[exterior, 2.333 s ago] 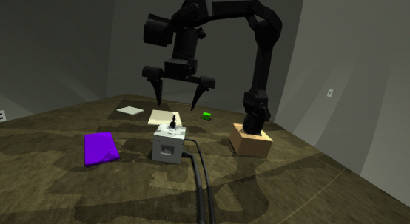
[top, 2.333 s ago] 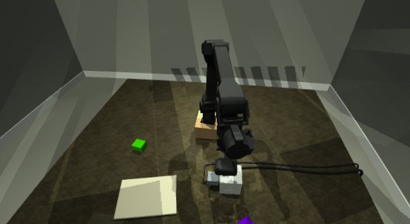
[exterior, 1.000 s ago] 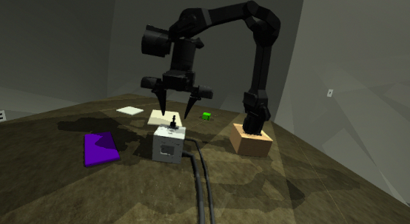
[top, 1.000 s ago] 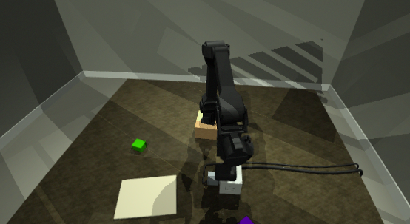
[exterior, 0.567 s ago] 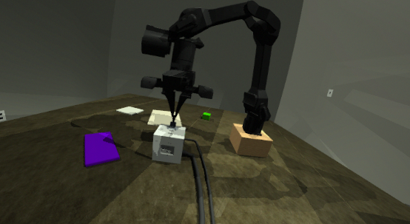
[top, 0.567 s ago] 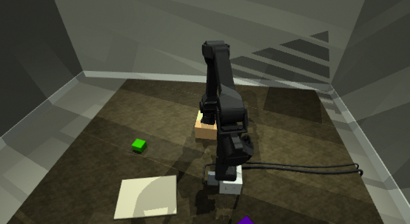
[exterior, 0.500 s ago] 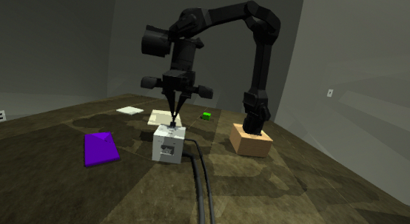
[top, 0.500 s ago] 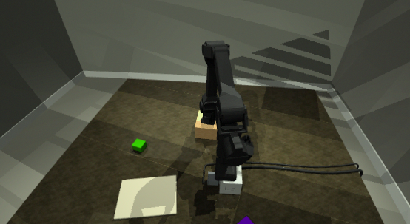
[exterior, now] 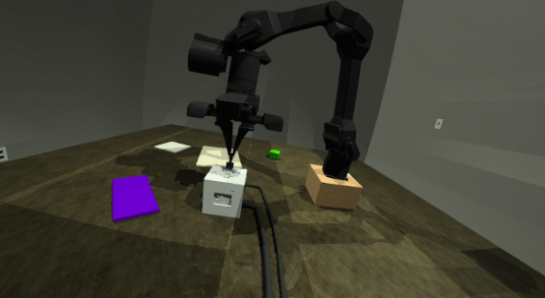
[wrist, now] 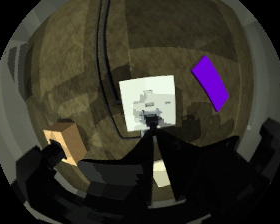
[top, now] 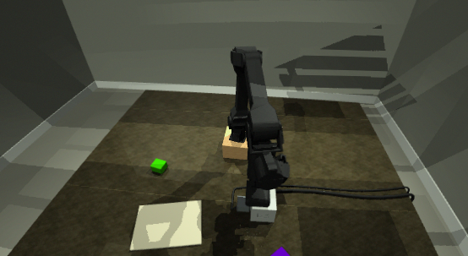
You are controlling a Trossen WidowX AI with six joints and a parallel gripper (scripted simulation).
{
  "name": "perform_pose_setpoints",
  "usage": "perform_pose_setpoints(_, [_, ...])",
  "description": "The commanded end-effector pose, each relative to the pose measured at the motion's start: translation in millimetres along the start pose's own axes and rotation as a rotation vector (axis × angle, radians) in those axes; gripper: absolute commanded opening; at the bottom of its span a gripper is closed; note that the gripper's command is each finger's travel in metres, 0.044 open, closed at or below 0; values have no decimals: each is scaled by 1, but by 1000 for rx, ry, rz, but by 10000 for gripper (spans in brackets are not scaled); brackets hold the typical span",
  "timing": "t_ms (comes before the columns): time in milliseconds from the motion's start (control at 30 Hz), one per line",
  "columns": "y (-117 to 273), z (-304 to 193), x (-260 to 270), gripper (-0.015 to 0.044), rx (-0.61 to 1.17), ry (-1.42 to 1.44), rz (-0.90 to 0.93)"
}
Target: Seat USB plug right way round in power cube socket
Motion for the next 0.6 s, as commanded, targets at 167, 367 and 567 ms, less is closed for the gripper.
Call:
perform_pose_setpoints(167, [6,0,0,0,0,0,0])
perform_pose_setpoints(367, [10,0,0,0,0,0,0])
perform_pose_setpoints(567, [14,0,0,0,0,0,0])
Point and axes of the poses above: the point midway between the two fingers, 35 mm back from their tips, its own y axis back along the fingers, its own x axis across the jaws, z = x × y, the point moved 7 cm from there along y, back along the fingers, and after that the axes turned 3 degrees about y, right-handed, at the moved point
